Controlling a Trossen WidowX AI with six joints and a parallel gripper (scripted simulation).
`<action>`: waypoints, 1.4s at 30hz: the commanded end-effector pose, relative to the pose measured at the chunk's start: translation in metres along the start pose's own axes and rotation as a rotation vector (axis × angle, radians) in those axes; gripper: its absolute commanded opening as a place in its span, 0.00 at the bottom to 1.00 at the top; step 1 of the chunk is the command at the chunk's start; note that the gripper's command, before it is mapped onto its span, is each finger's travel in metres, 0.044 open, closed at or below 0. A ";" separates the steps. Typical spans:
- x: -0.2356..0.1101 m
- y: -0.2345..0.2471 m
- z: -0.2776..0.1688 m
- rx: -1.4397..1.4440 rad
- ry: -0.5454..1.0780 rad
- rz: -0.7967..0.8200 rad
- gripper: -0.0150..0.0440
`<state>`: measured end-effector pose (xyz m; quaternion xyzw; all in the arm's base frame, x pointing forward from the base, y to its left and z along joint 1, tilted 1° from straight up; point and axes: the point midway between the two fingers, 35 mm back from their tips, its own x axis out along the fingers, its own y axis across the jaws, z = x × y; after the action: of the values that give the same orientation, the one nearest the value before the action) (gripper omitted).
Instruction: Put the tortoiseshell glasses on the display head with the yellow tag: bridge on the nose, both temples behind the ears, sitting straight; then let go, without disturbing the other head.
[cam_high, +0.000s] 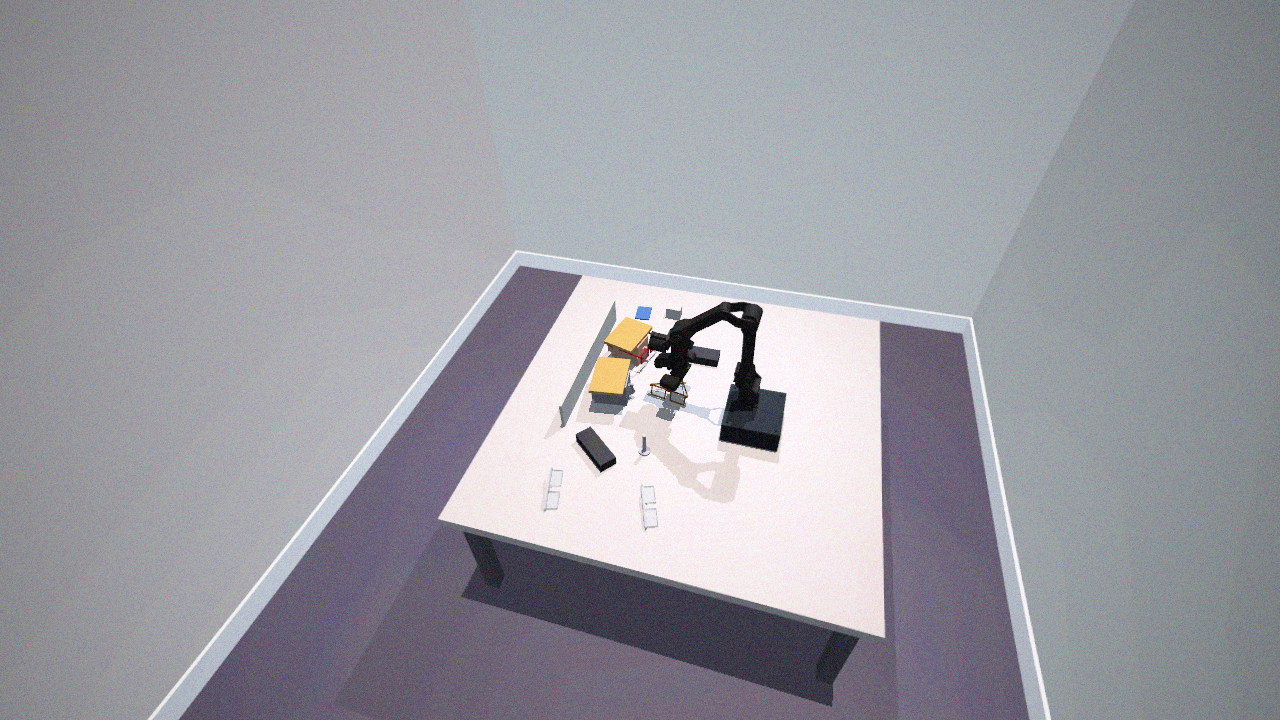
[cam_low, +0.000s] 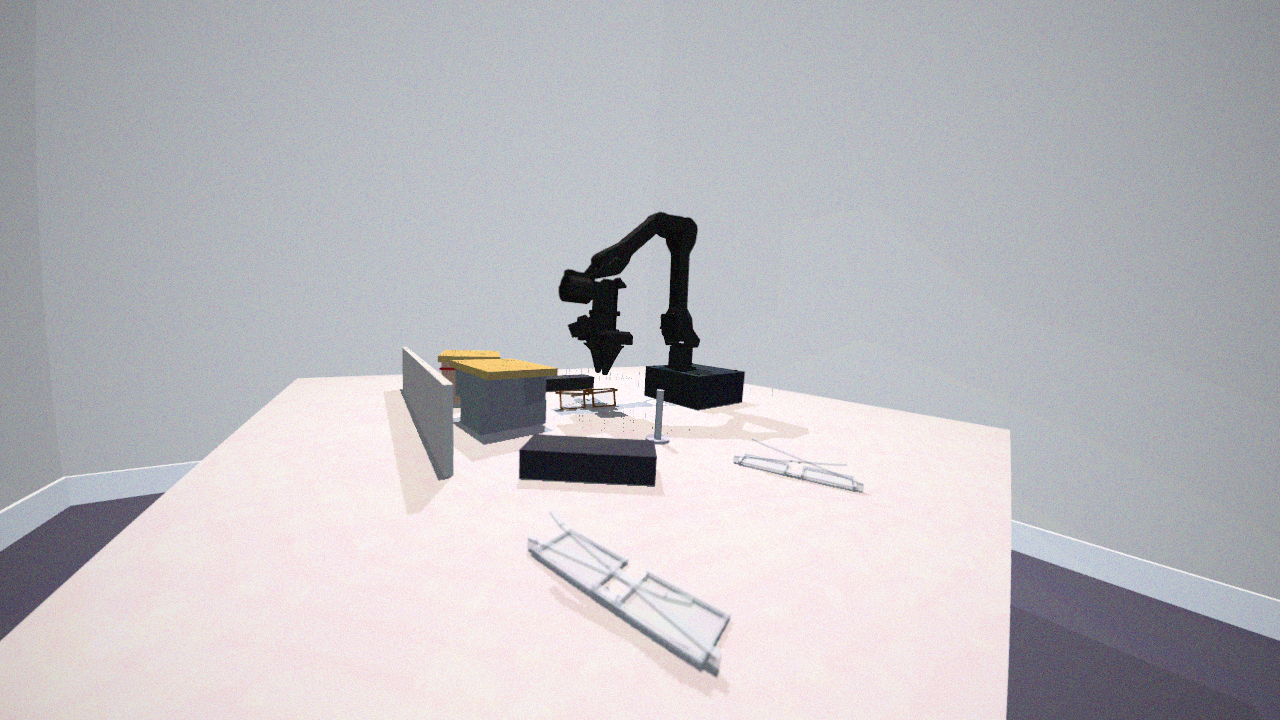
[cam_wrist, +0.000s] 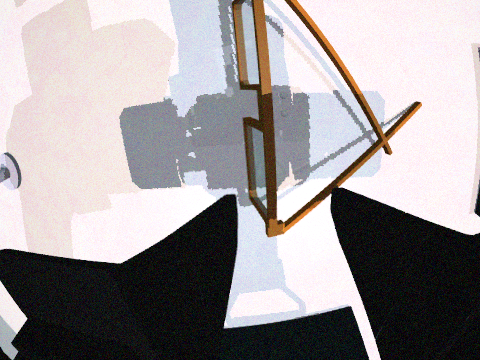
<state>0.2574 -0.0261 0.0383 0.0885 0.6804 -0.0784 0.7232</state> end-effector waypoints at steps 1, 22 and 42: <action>0.001 -0.002 -0.002 -0.009 0.012 -0.005 0.46; 0.021 0.001 -0.001 -0.009 0.012 -0.005 0.46; 0.053 0.005 -0.005 -0.009 0.013 -0.004 0.46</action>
<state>0.2580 -0.0197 -0.0088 0.0838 0.6837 -0.0730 0.7213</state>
